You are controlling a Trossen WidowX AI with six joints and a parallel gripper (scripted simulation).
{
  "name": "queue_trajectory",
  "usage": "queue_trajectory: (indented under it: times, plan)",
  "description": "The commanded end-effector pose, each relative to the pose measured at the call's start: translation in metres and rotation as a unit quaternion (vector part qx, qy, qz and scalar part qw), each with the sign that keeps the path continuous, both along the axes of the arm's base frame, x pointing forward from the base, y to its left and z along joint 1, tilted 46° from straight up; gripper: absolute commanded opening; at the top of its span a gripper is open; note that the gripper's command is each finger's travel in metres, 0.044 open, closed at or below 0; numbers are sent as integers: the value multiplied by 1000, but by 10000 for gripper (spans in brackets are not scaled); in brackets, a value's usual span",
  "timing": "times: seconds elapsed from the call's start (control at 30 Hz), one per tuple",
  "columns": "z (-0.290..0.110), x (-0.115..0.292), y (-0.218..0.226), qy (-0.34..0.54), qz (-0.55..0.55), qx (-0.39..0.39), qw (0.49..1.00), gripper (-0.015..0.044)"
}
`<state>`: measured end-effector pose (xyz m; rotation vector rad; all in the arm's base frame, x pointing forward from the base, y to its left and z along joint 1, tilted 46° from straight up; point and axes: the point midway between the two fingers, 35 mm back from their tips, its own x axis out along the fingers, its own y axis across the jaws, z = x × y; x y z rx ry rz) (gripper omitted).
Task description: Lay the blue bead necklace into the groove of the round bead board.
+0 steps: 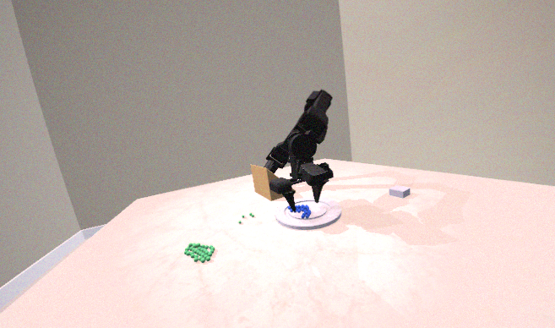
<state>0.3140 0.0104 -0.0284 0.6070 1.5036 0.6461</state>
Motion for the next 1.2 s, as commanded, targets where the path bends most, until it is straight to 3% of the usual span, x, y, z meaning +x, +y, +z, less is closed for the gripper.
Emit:
queue_trajectory:
  times: [0.0,0.63,0.67,0.8,1.0,1.17]
  plan:
    - [0,0,-1,-1,1,-2,1000,440]
    - [0,0,-1,-1,1,-2,1000,440]
    - [0,0,-2,-5,5,-2,1000,414]
    - [2,-13,-16,-95,93,1,991,310]
    - [6,-37,-37,-249,245,8,937,310]
    - [7,-40,-39,-265,261,9,928,310]
